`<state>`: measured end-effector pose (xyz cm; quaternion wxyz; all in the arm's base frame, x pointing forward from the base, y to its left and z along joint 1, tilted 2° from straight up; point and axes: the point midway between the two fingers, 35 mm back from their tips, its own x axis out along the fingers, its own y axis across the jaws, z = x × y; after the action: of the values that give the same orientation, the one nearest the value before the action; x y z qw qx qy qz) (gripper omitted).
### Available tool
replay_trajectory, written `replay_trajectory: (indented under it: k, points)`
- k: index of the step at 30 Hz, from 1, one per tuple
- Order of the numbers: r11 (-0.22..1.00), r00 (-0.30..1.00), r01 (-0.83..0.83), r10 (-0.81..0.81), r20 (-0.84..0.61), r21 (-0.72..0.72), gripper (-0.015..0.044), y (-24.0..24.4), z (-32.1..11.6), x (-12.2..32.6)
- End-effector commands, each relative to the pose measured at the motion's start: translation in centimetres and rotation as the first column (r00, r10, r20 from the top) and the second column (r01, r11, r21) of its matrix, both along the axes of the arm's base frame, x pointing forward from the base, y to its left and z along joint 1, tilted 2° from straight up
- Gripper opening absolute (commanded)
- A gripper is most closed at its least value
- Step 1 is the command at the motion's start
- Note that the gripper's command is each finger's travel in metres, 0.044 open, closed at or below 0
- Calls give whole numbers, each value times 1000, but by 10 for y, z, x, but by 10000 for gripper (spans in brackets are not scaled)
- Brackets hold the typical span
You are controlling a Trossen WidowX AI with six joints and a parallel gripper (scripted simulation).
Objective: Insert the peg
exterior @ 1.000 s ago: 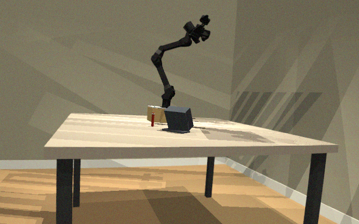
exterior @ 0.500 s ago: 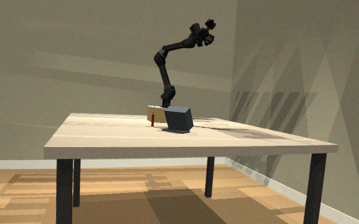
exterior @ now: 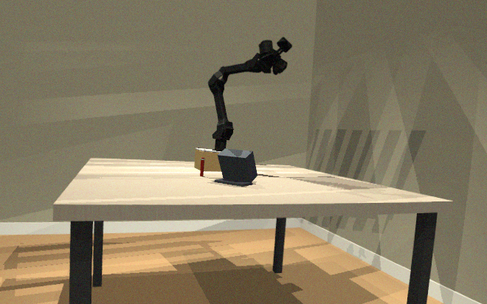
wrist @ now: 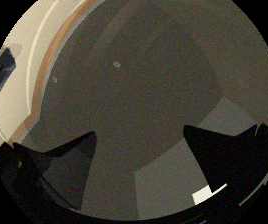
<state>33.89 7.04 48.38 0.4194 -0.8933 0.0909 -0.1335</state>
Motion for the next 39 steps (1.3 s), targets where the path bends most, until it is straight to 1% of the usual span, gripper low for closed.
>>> replay_trajectory:
  k: [1,10,22,31,39]
  points:
    - [1000,999,14,-14,-32,1,440,-9,-12,11]
    - [999,990,48,-48,-135,0,440,-29,-47,37]
    - [993,951,113,-101,-292,25,440,-69,-101,65]
    - [984,894,170,-131,-429,52,440,-103,-151,77]
    - [969,821,231,-145,-553,88,440,-135,-197,79]
